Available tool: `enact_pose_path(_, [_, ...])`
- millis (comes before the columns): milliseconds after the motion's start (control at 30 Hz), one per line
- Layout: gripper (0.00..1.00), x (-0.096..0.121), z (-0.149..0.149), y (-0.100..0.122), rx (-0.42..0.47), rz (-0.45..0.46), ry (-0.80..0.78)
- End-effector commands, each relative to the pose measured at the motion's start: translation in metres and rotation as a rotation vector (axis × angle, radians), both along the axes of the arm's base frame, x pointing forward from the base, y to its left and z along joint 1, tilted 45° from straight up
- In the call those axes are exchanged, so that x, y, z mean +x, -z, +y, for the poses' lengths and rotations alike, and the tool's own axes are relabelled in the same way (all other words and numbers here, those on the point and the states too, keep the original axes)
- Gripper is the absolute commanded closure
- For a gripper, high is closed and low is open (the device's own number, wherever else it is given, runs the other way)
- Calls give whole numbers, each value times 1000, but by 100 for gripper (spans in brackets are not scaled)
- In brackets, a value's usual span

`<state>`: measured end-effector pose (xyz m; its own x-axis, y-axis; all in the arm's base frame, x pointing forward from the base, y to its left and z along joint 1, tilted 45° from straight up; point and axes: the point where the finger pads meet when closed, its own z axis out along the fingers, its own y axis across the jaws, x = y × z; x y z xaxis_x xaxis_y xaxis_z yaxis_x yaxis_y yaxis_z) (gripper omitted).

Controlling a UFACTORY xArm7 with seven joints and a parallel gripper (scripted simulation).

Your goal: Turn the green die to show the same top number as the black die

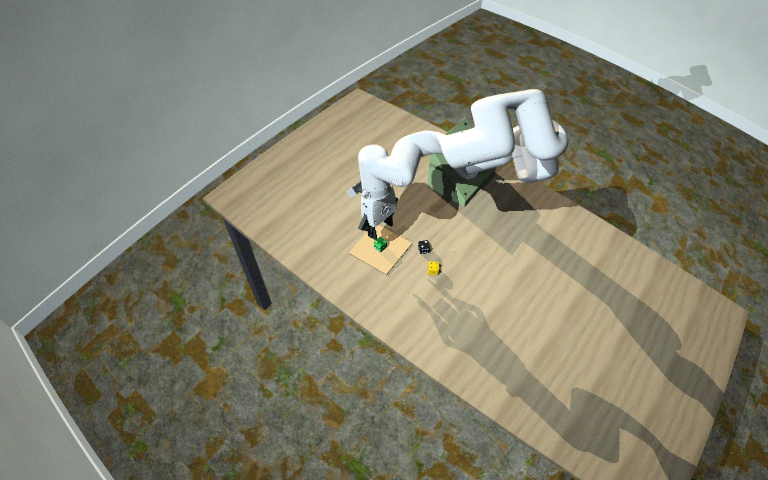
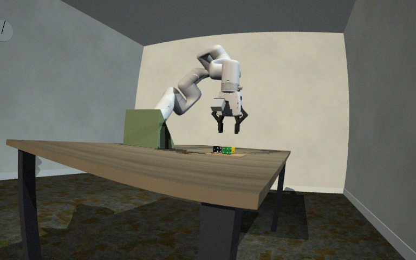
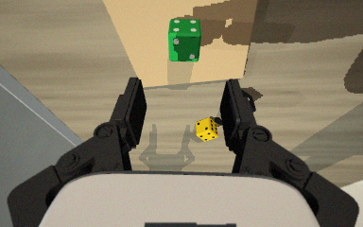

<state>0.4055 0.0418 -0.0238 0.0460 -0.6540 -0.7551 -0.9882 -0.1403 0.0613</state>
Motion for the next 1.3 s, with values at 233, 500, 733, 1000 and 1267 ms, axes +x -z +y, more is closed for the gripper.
enact_pose_path(233, [0, 1, -2, -1, -71, -13, 5])
enact_pose_path(500, [0, 1, -2, -1, -71, -13, 5])
enact_pose_path(733, [0, 1, -2, -1, -71, -13, 5])
enact_pose_path(1000, [0, 4, -16, -15, -71, -13, 5])
enact_pose_path(1267, [0, 8, -39, -39, -71, -13, 5])
